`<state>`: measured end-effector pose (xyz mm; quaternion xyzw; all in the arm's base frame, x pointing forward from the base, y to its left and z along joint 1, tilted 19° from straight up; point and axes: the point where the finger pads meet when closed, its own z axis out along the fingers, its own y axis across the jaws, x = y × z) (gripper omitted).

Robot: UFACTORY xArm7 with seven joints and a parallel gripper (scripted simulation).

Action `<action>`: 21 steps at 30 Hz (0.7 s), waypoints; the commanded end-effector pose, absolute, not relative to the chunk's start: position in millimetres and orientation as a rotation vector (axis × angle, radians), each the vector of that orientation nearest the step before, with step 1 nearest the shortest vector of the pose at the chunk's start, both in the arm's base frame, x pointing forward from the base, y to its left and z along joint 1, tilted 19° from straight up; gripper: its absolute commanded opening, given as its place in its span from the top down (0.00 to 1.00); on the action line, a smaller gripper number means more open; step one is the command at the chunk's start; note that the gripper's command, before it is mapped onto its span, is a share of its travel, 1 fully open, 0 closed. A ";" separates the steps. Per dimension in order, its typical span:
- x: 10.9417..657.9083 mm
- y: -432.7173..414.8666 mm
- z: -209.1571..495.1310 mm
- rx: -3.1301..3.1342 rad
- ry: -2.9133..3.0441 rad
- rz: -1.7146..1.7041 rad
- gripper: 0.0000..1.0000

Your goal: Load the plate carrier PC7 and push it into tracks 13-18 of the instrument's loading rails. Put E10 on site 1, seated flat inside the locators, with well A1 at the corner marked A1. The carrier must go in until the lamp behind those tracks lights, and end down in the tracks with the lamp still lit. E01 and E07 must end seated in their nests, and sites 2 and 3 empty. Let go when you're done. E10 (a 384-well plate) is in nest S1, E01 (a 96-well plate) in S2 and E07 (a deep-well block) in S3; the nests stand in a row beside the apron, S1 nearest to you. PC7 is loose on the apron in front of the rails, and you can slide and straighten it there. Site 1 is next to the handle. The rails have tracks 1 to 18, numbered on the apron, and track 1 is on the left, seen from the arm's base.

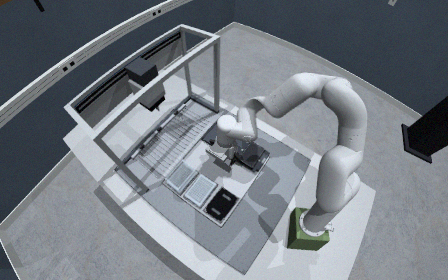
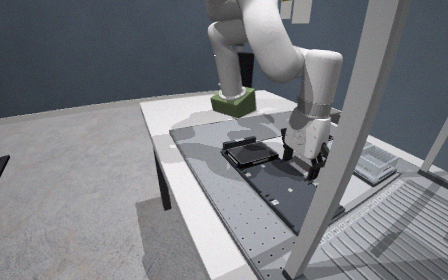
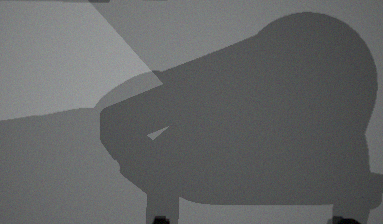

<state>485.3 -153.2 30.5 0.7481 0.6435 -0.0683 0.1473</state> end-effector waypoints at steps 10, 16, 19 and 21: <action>487.5 -151.1 32.1 2.149 1.850 -0.192 0.00; 487.9 -148.6 31.3 2.149 1.850 -0.192 0.00; 488.3 -146.6 30.7 2.149 1.850 -0.192 0.00; 488.5 -145.4 30.3 2.149 1.850 -0.192 0.00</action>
